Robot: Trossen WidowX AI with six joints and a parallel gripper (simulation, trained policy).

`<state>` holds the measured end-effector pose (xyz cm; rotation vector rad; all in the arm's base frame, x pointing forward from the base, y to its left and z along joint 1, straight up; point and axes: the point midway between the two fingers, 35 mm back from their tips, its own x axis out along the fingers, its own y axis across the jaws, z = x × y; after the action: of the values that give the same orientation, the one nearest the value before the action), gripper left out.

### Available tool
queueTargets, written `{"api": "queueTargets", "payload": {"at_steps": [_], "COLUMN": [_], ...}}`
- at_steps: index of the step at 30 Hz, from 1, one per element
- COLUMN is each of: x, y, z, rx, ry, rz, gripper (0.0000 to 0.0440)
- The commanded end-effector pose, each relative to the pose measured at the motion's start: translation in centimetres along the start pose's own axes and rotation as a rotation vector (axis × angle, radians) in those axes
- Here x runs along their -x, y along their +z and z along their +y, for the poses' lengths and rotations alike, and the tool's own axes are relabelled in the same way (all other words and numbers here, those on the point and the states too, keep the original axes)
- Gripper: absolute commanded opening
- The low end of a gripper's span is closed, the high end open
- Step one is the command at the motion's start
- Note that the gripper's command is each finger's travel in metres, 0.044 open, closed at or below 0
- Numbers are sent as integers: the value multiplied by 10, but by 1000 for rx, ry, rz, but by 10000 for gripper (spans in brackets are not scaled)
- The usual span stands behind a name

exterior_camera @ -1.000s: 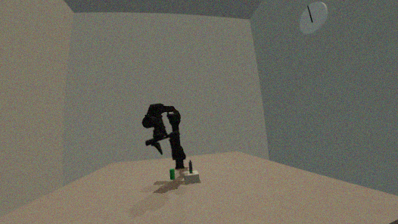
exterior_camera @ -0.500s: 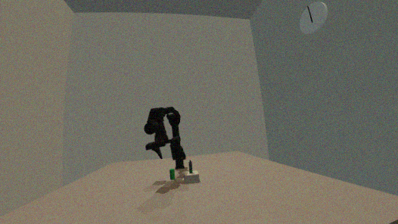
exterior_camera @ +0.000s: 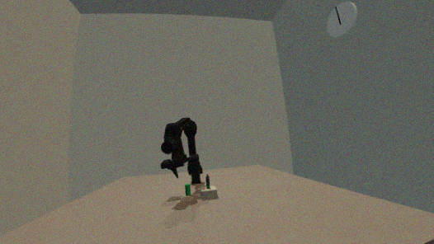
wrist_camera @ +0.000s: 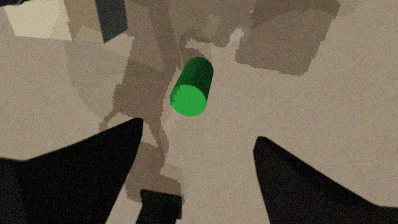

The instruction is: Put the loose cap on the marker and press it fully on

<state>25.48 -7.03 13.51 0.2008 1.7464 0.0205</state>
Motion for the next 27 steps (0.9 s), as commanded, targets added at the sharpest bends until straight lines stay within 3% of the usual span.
{"api": "queueTargets", "payload": {"at_steps": [1,27], "x": [-9,-70], "y": [-1,-1], "z": [1,4], "rx": [21,149], "ry": [-9,-50], "rz": [19,59], "gripper": [298,257]}}
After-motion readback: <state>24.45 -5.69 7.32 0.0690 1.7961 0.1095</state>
